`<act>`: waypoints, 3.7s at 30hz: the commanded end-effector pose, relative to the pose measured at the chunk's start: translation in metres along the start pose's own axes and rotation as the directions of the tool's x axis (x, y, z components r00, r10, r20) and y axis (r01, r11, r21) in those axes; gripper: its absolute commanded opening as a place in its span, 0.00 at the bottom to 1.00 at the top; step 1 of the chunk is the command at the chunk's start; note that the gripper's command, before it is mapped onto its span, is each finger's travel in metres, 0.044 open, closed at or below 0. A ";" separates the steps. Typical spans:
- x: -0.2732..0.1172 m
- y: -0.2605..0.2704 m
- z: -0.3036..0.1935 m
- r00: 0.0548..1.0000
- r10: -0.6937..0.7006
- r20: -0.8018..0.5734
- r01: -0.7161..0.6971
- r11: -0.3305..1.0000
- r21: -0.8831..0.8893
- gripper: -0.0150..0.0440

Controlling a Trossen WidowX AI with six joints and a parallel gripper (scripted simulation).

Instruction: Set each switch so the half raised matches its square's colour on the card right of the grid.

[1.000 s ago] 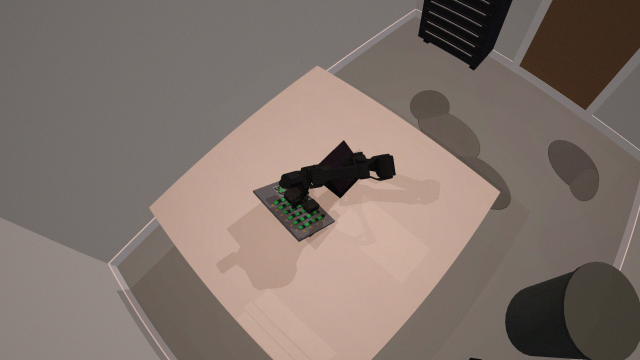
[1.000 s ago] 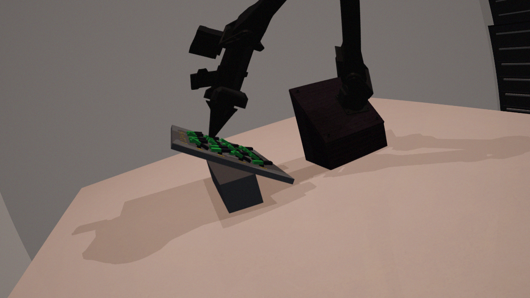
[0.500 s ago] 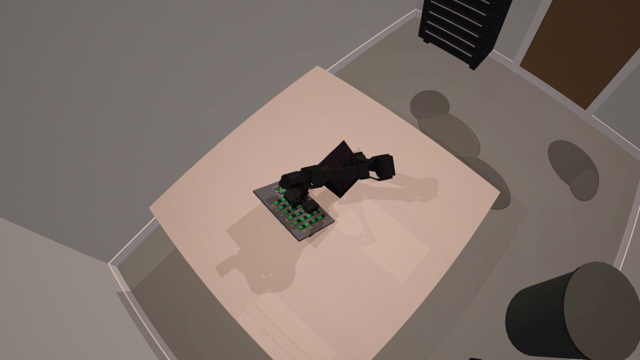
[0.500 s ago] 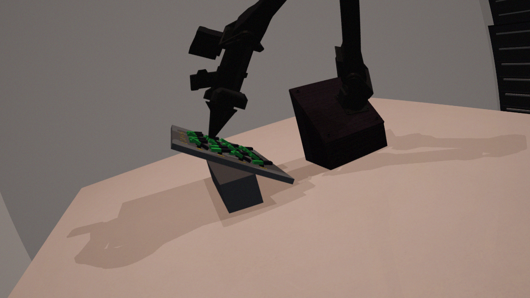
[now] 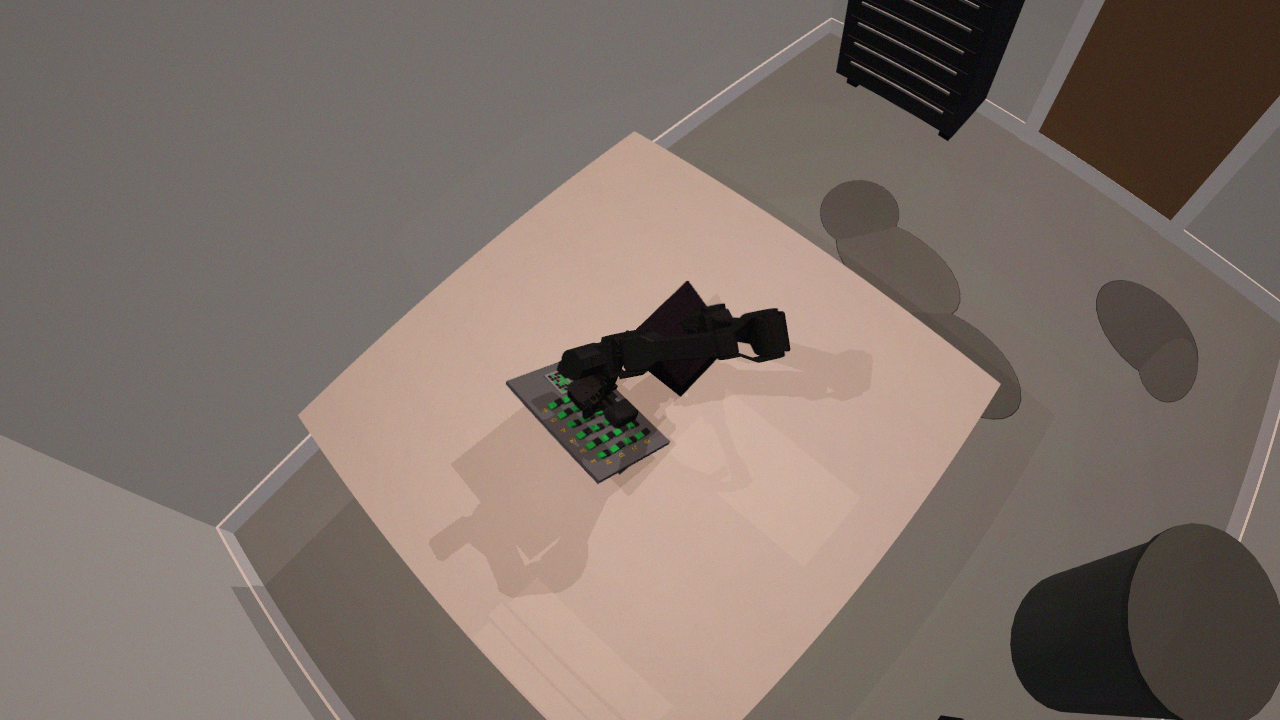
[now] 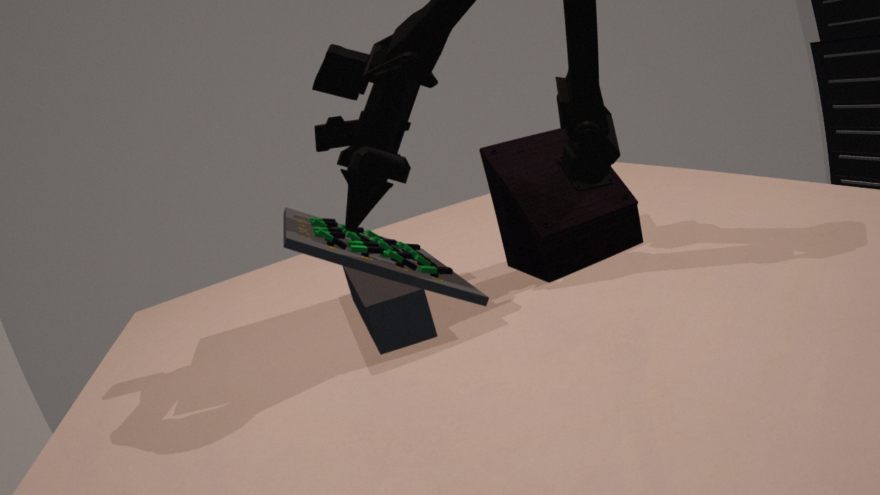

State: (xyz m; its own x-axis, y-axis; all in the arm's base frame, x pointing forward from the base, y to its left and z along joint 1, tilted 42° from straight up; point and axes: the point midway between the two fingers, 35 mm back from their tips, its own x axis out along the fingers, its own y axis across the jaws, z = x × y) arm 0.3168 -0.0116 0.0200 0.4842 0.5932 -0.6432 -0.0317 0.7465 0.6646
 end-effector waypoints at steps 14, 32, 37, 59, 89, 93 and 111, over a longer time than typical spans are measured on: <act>-0.001 0.000 0.000 1.000 -0.001 -0.001 0.001 1.000 0.000 0.25; -0.055 -0.033 -0.003 1.000 -0.011 0.015 0.011 1.000 0.004 0.25; -0.028 -0.032 -0.002 1.000 -0.009 -0.003 0.009 1.000 0.003 0.25; -0.004 -0.032 -0.001 1.000 -0.008 -0.002 0.008 1.000 0.003 0.25; -0.002 -0.032 -0.001 1.000 -0.008 -0.002 0.008 1.000 0.003 0.25; -0.001 -0.032 -0.001 1.000 -0.008 -0.002 0.008 1.000 0.003 0.25; 0.001 -0.032 -0.001 1.000 -0.008 -0.002 0.008 1.000 0.003 0.25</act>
State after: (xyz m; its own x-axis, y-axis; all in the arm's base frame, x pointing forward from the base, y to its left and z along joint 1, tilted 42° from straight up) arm 0.3178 -0.0348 -0.0007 0.4854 0.5914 -0.6439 -0.0324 0.7482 0.6627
